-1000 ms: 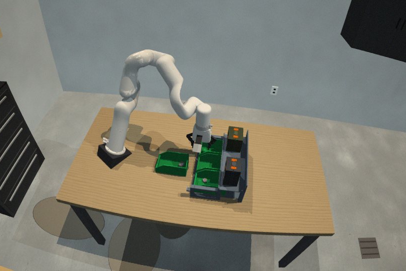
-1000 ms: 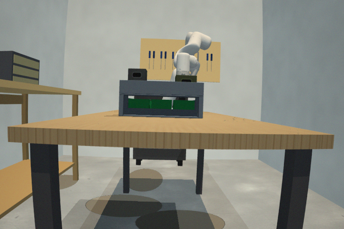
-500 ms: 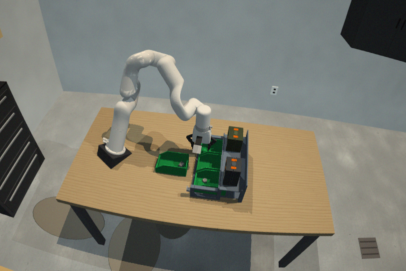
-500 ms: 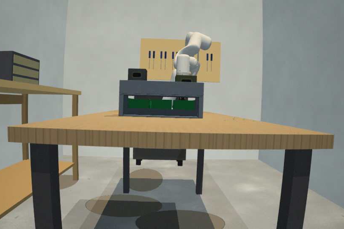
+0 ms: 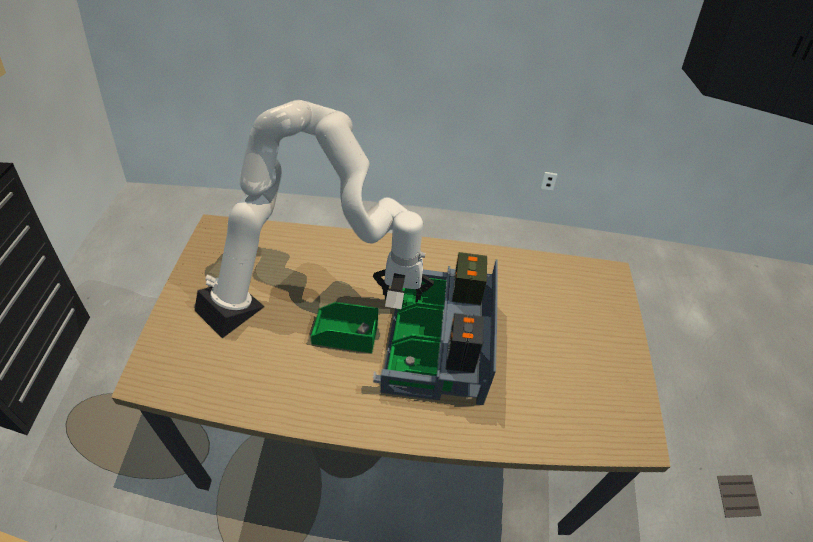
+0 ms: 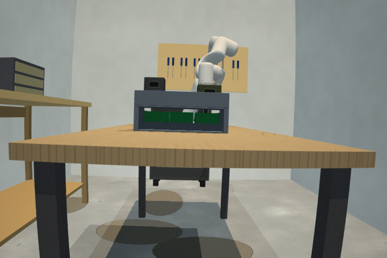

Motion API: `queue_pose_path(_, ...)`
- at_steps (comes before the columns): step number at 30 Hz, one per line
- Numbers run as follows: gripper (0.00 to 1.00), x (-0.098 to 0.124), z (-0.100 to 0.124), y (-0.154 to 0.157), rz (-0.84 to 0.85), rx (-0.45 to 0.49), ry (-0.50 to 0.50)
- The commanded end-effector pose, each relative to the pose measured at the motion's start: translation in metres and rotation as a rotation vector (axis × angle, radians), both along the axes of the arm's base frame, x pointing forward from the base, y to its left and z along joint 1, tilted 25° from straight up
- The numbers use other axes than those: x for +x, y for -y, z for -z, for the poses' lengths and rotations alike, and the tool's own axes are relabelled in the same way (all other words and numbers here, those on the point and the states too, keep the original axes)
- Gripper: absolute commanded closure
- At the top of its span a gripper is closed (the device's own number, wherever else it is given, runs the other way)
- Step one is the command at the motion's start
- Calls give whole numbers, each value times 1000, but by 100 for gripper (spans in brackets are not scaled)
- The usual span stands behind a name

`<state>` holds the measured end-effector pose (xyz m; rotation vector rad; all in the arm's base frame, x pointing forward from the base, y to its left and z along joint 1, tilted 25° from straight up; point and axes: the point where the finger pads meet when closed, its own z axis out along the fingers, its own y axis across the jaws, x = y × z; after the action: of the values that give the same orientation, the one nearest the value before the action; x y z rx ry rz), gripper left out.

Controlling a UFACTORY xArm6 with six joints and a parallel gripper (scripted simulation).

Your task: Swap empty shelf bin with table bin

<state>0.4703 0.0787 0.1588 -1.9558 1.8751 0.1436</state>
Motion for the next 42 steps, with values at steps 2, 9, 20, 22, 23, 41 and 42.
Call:
queue_pose_path(2,5,1,-1,0,1,0,4)
queue_pose_path(9,5,1,-1,0,1,0,4)
queue_pose_path(20,100,1,-1,0,1,0,4)
queue_pose_path(22,100,1,-1,0,1,0,4)
queue_pose_path(23,100,1,-1,0,1,0,4)
queue_pose_path(41,100,1,-1,0,1,0,4)
queue_pose_path(42,100,1,-1,0,1,0,4)
